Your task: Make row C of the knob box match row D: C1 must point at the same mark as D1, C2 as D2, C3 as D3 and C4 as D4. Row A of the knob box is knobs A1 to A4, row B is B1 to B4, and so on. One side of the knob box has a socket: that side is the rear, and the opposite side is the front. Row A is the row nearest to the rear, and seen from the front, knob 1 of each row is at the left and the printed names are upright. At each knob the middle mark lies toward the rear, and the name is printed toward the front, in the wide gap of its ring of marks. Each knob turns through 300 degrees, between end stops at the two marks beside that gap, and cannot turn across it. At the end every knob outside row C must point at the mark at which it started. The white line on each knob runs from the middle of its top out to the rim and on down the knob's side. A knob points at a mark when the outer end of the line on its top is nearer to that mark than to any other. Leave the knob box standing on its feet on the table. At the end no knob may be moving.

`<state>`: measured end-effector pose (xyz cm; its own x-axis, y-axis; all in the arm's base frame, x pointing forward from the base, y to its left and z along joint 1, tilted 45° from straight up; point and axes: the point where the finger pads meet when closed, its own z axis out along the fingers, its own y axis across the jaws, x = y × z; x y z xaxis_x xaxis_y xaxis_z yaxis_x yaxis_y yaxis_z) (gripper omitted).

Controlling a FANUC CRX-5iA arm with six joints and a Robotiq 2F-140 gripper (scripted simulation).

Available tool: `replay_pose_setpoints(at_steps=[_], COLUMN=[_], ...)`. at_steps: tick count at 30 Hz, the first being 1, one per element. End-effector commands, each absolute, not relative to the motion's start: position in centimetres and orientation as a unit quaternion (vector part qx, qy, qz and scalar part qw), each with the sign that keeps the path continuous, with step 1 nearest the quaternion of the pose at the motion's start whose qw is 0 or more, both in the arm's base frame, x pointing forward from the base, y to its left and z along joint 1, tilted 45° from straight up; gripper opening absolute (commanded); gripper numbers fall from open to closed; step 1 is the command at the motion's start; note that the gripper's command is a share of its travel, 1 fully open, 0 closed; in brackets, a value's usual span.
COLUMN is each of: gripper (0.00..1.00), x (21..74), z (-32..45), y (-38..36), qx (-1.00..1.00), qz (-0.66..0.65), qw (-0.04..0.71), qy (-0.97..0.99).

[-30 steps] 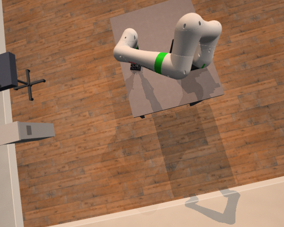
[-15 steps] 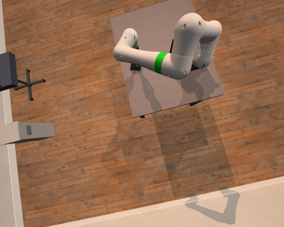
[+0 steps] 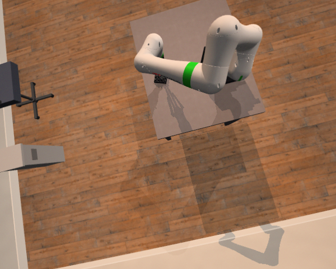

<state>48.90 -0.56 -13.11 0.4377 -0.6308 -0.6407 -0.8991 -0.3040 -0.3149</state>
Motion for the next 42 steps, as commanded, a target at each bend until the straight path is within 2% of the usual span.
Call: replay_pose_setpoints(at_steps=[1,16,42], gripper=[0.05,0.05,0.05], x=[48.92,48.92,48.92], z=[-13.11,-13.11,-13.11], y=[-0.59,-0.59,-0.59], qx=[-0.772,-0.672,-0.638], qz=[0.211,0.264,0.278], qw=[0.324,0.282,0.268], qy=[0.506,0.632,0.666])
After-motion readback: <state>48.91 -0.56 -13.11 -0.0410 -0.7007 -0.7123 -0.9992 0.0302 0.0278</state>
